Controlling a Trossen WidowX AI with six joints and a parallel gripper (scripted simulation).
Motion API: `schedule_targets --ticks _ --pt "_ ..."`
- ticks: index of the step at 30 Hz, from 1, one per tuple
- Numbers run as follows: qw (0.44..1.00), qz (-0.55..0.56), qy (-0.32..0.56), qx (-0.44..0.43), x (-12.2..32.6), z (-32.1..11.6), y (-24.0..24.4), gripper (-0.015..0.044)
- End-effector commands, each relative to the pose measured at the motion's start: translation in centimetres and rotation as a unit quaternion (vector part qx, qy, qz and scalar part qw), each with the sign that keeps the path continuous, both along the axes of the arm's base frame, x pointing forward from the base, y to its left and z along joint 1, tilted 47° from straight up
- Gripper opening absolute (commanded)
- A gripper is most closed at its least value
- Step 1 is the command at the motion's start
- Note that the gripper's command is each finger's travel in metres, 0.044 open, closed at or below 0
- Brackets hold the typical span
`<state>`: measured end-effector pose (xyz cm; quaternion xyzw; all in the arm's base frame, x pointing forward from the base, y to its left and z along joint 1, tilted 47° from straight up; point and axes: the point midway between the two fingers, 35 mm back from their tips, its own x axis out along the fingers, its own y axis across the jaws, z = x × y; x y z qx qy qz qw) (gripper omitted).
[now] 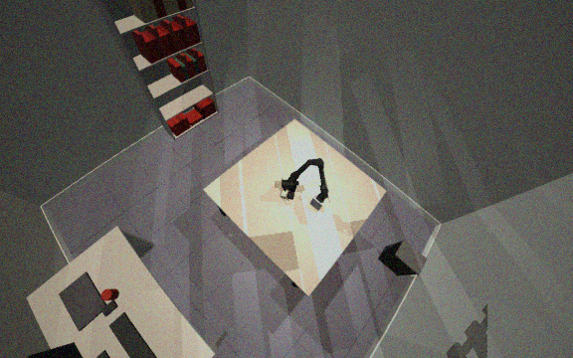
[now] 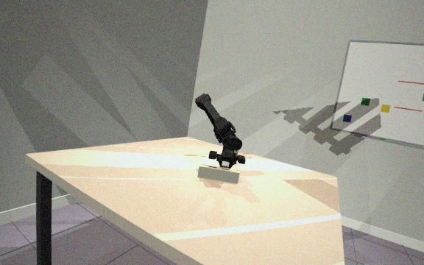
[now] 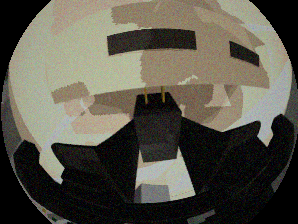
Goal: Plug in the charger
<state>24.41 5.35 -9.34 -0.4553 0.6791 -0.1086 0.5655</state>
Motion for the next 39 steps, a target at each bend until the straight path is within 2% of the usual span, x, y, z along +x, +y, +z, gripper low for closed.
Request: schedule_targets --ticks 1,39 --pt "1.0 0.003 0.0 -0.001 0.19 0.07 0.06 0.0" --pt "1.0 0.003 0.0 -0.001 0.45 0.0 0.19 0.0"
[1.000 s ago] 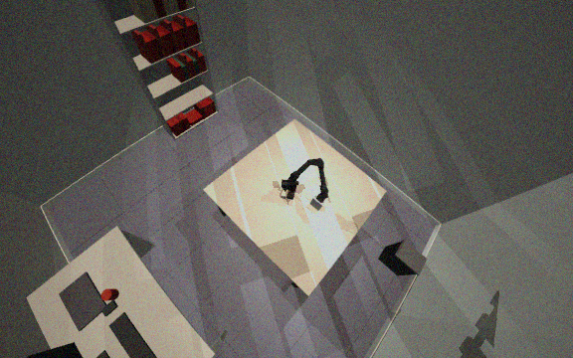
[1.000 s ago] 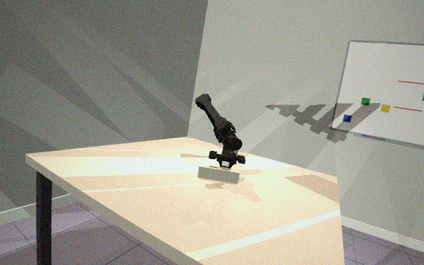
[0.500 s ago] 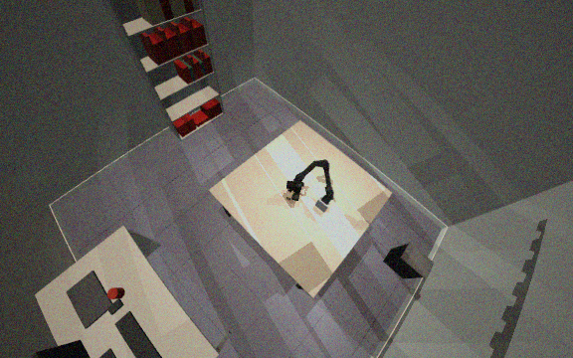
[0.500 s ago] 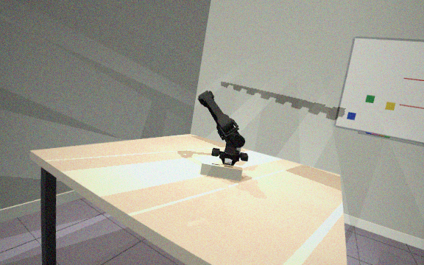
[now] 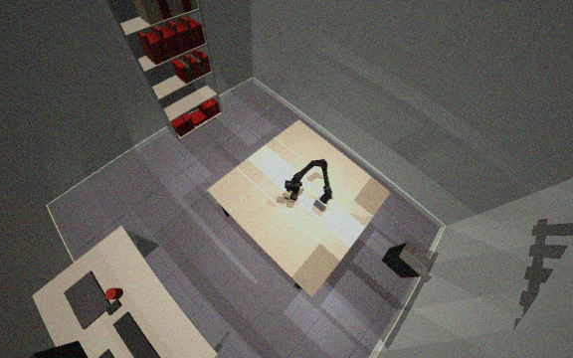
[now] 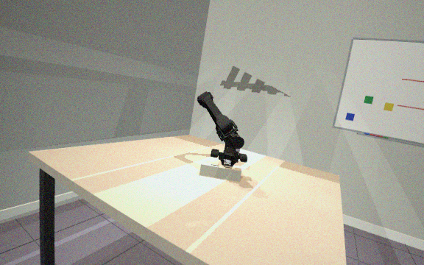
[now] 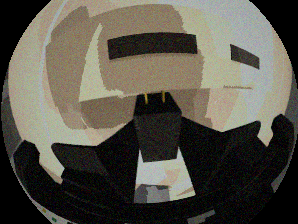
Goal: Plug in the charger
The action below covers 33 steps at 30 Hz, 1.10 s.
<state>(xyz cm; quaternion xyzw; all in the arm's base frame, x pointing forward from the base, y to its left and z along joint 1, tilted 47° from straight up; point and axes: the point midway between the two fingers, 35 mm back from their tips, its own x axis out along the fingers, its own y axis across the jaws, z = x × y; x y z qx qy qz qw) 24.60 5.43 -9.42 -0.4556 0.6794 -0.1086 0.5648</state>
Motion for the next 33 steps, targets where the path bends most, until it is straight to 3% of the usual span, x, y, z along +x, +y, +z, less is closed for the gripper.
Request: schedule_targets --ticks 1,33 --pt "1.0 0.003 -0.001 -0.001 0.26 0.08 0.11 0.0" --pt "1.0 0.003 -0.001 -0.001 0.4 0.0 0.18 0.0"
